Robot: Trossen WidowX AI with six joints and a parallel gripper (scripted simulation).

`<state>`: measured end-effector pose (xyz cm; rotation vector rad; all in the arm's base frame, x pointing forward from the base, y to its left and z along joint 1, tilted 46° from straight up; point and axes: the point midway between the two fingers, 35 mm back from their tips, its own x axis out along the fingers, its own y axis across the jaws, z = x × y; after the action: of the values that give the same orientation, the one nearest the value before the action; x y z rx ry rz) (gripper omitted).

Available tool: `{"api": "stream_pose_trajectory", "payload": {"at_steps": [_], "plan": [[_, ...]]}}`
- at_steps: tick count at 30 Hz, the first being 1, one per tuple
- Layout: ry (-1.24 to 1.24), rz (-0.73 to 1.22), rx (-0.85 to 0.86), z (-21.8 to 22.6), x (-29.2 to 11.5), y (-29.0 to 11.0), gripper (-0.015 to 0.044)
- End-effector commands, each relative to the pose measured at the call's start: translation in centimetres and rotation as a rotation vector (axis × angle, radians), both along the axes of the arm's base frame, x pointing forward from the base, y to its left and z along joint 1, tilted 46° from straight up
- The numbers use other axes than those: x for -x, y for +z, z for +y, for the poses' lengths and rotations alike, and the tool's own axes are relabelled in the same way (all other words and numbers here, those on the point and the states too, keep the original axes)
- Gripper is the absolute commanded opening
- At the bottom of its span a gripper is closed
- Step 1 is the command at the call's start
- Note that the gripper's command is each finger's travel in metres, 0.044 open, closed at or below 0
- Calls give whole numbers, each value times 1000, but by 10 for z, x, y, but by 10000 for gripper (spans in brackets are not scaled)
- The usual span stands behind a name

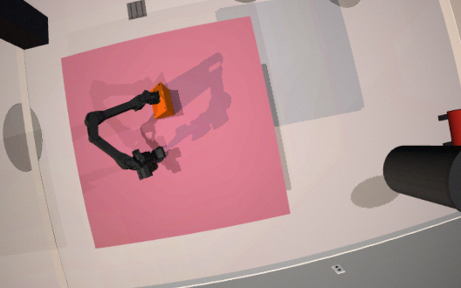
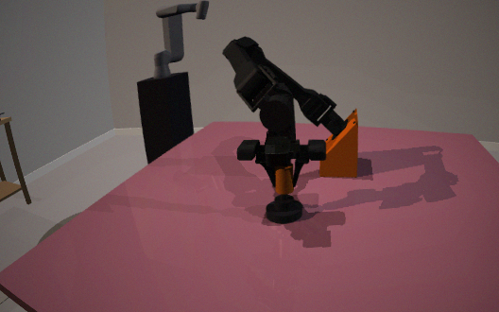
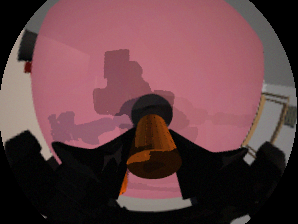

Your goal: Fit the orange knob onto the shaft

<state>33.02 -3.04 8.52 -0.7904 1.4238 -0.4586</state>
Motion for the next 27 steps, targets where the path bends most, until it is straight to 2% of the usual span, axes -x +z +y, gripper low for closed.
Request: {"api": "stream_pose_trajectory", "payload": {"at_steps": [1,27], "plan": [[28,22,5,0,0,0,0],[47,42,9,-5,-2,-2,0]]}}
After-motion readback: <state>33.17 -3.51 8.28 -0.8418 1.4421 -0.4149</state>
